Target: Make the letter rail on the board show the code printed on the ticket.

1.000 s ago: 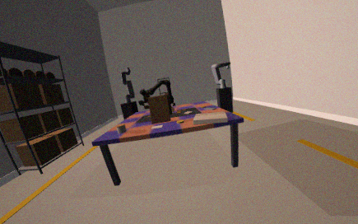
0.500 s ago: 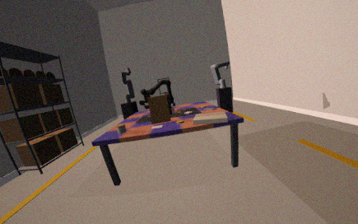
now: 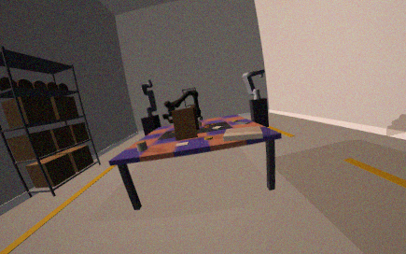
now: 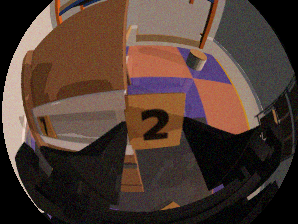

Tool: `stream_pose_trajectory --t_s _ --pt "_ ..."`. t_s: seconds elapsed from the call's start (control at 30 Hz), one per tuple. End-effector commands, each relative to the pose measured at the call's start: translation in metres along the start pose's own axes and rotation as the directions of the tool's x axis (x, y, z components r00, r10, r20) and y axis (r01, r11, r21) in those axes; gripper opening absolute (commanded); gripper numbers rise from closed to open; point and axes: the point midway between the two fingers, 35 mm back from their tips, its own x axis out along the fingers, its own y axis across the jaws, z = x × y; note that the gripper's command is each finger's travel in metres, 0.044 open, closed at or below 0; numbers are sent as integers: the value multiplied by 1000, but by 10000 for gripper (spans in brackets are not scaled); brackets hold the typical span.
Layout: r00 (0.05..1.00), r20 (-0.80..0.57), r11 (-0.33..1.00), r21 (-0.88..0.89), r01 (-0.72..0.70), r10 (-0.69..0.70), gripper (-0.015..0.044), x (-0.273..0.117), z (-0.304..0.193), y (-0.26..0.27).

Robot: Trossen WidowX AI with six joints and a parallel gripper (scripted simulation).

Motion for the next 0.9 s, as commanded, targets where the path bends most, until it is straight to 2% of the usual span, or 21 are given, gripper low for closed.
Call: stream_pose_trajectory --t_s 0.0,0.87 --pt "1000 -5 1000 6 2 -2 0 1 -2 2" --pt "1000 -5 1000 7 2 -2 0 1 -2 16"
